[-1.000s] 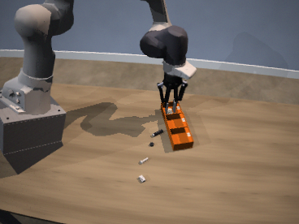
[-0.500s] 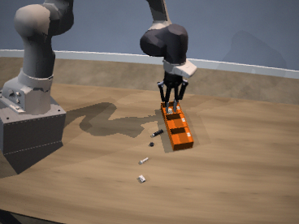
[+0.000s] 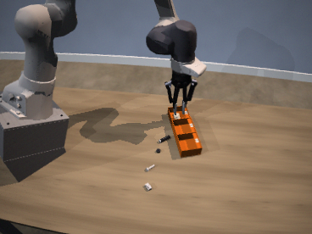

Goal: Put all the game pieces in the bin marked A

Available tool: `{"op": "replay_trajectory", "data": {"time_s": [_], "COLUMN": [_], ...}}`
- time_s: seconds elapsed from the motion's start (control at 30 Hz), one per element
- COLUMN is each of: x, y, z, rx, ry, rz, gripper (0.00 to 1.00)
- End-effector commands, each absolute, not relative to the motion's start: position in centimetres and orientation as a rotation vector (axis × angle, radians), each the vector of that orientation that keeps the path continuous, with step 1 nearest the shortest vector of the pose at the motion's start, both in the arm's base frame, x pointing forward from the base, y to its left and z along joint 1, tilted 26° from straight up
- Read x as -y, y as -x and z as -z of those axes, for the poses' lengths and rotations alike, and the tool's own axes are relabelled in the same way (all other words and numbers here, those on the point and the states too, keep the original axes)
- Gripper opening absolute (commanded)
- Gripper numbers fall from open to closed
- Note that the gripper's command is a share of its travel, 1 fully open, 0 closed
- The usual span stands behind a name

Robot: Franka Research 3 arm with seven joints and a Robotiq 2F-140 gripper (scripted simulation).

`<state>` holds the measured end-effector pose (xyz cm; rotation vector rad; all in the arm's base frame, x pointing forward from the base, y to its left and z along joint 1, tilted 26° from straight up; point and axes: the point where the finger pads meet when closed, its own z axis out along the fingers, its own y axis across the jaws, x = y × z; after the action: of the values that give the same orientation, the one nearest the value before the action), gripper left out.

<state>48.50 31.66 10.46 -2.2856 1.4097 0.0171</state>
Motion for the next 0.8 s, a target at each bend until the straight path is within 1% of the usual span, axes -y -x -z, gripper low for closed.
{"op": "replay_trajectory", "data": {"time_s": [0.0,0.2,0.77], "x": [-31.6,-30.7,-30.7], "y": [-48.1,-47.6,-47.6], "z": [-10.6,-12.7,-12.7], "rx": [-1.409,-1.409,-1.409], "ry": [2.29,2.29,2.29], "rz": [-0.032,-0.032,-0.032], "gripper": [0.19,0.19,0.19]}}
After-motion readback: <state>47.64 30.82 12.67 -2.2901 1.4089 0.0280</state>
